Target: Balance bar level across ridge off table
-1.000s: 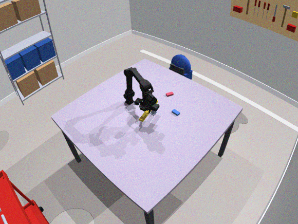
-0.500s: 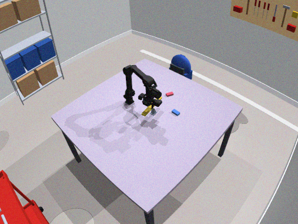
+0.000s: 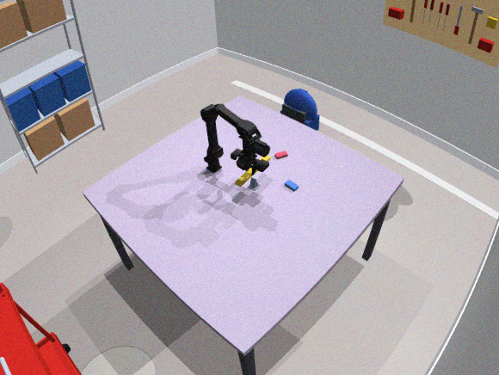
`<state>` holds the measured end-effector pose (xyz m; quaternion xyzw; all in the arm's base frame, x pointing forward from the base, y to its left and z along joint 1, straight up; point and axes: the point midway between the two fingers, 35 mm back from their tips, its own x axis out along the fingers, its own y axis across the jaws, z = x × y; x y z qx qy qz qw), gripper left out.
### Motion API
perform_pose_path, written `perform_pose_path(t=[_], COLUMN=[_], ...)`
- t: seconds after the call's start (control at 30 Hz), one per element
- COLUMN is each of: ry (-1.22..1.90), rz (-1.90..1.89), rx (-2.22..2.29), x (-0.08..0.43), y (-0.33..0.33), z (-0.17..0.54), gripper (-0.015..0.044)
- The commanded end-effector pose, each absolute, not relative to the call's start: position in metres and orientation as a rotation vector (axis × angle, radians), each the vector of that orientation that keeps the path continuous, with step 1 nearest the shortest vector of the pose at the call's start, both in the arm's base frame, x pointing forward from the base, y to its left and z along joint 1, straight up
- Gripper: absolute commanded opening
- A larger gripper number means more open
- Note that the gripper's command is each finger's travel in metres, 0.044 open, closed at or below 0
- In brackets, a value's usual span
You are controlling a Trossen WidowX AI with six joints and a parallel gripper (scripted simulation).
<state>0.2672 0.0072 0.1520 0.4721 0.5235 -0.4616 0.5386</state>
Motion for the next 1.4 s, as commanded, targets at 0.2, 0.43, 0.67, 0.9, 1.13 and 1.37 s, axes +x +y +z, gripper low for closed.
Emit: perform_pose_path(t=[0.2,0.43,0.67,0.9,1.13,1.37], ry=[1.245,1.245,1.245,1.245,1.245,1.245], rz=[-1.101,-1.101,-1.101,-1.101,-1.101,-1.101], rx=[1.131,1.131,1.131,1.131,1.131,1.131], x=[0.267,0.267,0.266,0.266,0.266,0.266], y=[0.010,0.009,0.009,0.009,0.009,0.009], z=[0.137,0.126,0.115,0.112,0.112,0.111], gripper=[0.0000,0.0000,0.0000,0.0000,0.0000,0.0000])
